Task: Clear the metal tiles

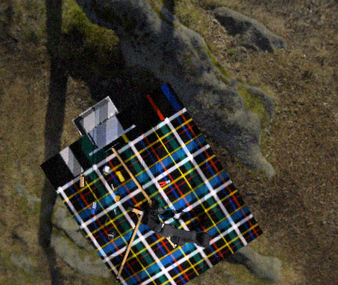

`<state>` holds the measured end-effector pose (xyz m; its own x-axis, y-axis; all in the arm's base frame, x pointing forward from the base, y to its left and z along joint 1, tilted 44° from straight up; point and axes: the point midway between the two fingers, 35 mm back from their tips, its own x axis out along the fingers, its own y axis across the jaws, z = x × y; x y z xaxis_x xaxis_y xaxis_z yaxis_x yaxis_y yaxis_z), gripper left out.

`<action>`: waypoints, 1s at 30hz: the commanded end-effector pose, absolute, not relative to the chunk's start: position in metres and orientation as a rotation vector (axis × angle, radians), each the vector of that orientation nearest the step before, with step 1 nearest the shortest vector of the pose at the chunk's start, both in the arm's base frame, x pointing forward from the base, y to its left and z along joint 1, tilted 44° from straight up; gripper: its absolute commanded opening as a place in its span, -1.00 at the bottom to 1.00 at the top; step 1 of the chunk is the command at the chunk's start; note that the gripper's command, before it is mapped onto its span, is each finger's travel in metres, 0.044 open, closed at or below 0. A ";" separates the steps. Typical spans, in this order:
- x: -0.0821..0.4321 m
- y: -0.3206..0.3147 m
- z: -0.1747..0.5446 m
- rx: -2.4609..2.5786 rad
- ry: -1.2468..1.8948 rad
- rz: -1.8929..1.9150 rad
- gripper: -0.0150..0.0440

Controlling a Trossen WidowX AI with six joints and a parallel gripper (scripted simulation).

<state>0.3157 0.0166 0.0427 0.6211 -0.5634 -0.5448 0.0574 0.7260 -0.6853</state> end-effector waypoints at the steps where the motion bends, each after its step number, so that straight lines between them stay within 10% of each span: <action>1: 0.315 0.012 0.047 -0.670 0.825 -0.399 -0.49; 30: 0.339 0.002 0.058 -0.665 0.812 -0.413 -0.49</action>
<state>0.3299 0.0005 0.0535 0.6167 -0.5790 -0.5333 0.0807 0.7205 -0.6888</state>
